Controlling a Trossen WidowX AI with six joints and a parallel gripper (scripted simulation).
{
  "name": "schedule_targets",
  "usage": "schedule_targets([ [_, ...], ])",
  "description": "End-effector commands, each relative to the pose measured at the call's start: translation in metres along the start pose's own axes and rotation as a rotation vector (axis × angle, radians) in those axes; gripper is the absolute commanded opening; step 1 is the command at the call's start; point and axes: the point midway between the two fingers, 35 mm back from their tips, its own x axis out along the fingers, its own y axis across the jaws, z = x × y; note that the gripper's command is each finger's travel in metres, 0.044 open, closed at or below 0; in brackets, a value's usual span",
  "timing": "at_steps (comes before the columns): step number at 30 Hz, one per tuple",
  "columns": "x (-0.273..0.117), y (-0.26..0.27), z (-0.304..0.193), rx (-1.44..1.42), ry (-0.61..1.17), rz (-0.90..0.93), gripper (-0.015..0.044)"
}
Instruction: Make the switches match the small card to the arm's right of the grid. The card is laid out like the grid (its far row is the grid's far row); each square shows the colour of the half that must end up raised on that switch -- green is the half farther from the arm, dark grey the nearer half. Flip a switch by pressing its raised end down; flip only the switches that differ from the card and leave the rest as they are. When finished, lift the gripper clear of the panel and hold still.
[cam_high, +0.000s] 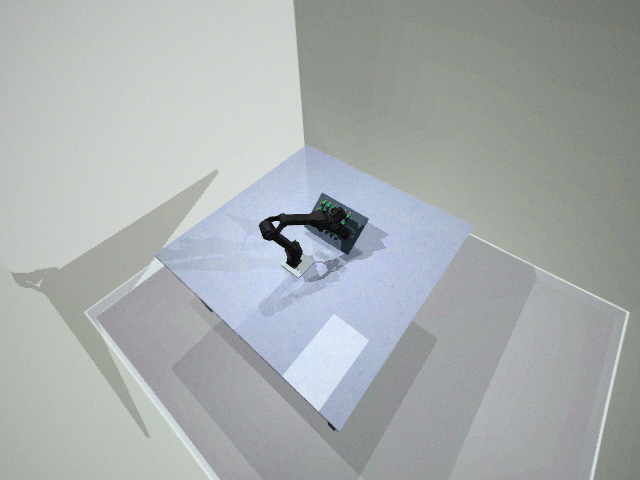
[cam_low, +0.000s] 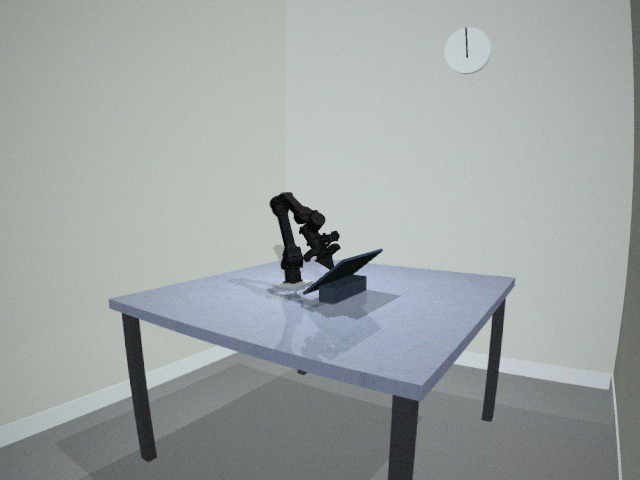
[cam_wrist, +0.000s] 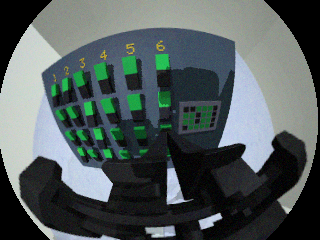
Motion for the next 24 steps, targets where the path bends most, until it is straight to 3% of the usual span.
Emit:
schedule_targets([
  [1, 0.001, -0.0006, -0.0003, 0.004, 0.001, -0.004, 0.0],
  [24, 0.0041, -0.0006, -0.0002, 0.004, 0.001, -0.004, 0.0],
])
